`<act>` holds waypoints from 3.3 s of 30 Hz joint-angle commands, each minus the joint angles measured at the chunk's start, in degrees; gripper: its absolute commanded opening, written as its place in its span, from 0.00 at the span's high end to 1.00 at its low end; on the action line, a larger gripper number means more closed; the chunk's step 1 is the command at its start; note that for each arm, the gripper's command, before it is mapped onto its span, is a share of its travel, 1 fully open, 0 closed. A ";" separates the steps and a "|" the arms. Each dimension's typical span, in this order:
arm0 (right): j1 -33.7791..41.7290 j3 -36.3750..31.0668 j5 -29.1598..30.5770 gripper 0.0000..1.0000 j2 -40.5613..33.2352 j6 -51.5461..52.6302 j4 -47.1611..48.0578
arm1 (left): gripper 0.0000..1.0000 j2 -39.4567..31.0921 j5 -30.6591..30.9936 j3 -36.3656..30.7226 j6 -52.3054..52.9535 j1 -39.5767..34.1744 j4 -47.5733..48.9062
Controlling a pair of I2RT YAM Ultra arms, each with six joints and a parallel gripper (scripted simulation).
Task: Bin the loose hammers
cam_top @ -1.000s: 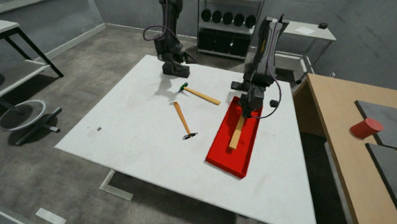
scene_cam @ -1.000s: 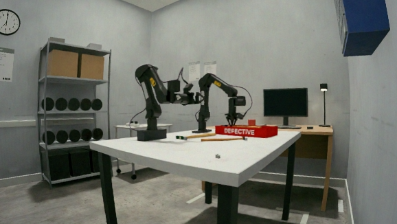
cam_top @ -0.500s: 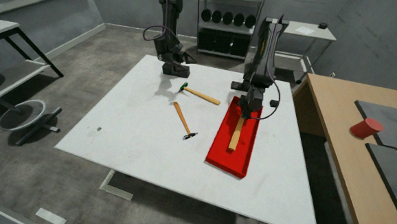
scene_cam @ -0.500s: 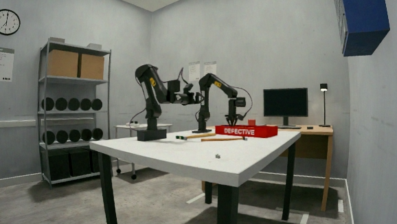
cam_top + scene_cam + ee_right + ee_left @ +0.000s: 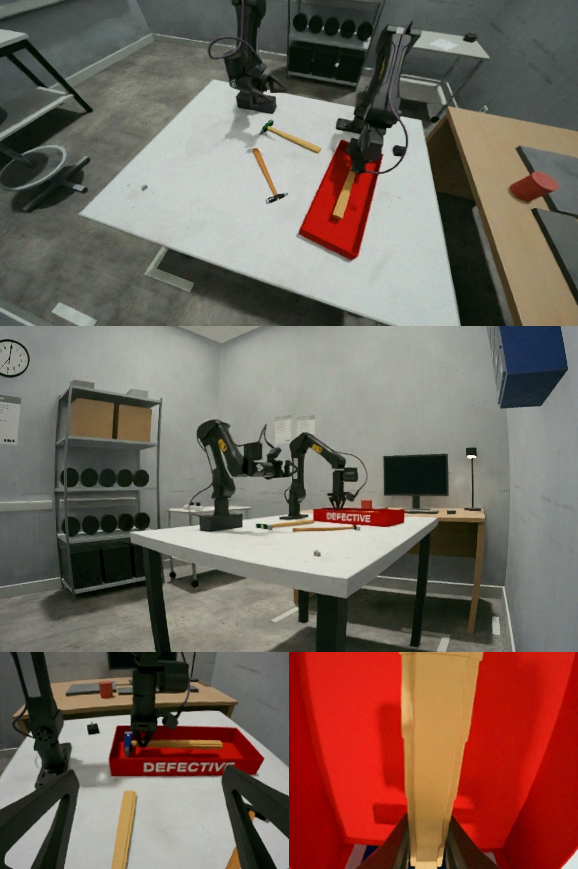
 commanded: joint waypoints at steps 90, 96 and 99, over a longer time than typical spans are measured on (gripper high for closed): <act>0.46 -0.64 4.21 0.00 -0.36 1.81 -4.53 | 0.00 -7.12 0.00 1.89 -0.53 0.49 -5.15; 2.55 -0.79 11.46 0.00 -2.73 3.49 -10.92 | 0.00 -13.85 -0.54 -2.36 -1.73 0.71 -4.10; 4.72 -0.68 17.08 0.00 -7.11 3.29 -19.69 | 0.00 -19.00 -0.72 -4.83 -2.42 0.88 -3.48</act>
